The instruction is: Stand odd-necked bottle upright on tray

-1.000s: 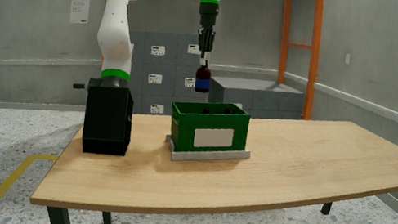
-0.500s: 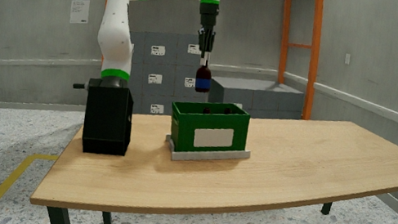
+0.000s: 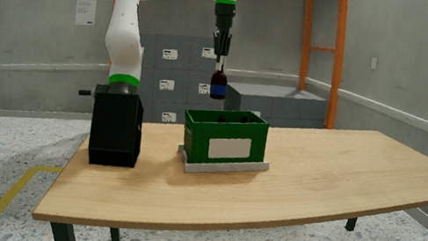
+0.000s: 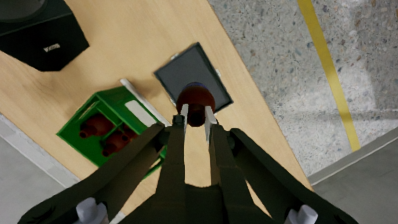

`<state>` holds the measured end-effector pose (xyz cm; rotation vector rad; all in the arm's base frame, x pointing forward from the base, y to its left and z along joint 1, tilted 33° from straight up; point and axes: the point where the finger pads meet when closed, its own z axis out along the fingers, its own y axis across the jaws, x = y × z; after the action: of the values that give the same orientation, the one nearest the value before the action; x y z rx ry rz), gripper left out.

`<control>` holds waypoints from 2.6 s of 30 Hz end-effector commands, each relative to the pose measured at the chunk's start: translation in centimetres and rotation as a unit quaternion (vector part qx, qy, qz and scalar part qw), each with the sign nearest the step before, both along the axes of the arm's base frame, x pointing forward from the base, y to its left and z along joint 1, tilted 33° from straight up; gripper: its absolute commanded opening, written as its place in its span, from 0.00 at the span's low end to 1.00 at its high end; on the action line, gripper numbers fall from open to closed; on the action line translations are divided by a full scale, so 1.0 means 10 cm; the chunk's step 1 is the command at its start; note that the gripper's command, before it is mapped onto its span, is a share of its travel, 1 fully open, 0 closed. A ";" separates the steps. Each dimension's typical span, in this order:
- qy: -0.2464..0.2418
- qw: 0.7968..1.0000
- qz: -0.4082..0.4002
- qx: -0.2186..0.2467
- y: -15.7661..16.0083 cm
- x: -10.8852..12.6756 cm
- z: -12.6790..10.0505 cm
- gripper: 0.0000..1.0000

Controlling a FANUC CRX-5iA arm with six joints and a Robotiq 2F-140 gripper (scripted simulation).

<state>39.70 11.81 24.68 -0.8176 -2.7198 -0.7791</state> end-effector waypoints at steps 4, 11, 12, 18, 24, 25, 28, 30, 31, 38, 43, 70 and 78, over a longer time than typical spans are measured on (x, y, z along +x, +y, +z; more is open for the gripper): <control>-0.001 1.000 0.000 0.000 0.00 0.00 0.01 0.10; -0.001 1.000 0.000 0.000 0.00 0.00 0.01 0.10; -0.001 1.000 0.000 0.000 0.00 0.00 0.01 0.10; -0.001 1.000 0.000 0.000 0.00 0.00 0.01 0.10; -0.001 1.000 0.000 0.000 0.00 0.00 0.01 0.10; -0.001 1.000 0.000 0.000 0.00 0.00 0.01 0.10; -0.001 1.000 0.000 0.000 0.00 0.00 0.01 0.10; -0.001 1.000 0.000 0.000 0.00 0.00 0.01 0.10; -0.001 1.000 0.000 0.000 0.00 0.00 0.01 0.10; -0.001 1.000 0.000 0.000 0.00 0.00 0.01 0.10; -0.001 1.000 0.000 0.000 0.00 0.00 0.00 0.10; -0.001 1.000 0.000 0.000 0.13 0.00 -0.20 0.10; -0.001 1.000 0.000 0.000 0.22 -0.01 -0.35 0.10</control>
<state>39.56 13.95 21.34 -0.8174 -2.7194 -0.7790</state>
